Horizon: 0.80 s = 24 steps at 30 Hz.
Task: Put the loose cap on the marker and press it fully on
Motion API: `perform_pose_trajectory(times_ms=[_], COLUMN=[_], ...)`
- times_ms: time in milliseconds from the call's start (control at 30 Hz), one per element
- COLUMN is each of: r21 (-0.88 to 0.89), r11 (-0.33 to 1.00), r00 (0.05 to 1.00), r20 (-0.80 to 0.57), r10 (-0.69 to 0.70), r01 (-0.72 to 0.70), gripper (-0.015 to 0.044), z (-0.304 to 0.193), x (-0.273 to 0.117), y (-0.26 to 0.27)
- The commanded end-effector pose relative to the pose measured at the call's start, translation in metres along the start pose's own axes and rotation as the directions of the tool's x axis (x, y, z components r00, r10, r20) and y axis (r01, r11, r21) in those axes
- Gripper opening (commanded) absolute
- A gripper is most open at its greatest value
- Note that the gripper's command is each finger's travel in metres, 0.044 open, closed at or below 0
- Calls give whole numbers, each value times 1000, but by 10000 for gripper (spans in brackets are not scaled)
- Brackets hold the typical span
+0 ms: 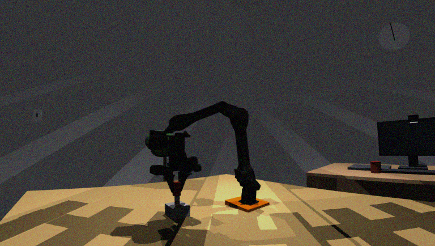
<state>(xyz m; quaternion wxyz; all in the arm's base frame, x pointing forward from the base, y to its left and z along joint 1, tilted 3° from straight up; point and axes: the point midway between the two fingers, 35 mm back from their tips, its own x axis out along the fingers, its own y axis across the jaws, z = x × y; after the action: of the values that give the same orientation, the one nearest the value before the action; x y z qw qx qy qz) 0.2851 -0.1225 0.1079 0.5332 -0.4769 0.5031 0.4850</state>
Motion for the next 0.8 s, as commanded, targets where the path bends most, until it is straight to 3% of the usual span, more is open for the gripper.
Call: perform_pose_trajectory(times_ms=[0,467,767], r21=[-1,-1,-2], r11=[1000,1000,1000], r00=[1000,1000,1000], r20=[1,1,1], r10=[3,3,4], r01=[-3,-3,-4], gripper=[0,0,236], z=[1,1,1], x=[8,10,10], y=[1,1,2])
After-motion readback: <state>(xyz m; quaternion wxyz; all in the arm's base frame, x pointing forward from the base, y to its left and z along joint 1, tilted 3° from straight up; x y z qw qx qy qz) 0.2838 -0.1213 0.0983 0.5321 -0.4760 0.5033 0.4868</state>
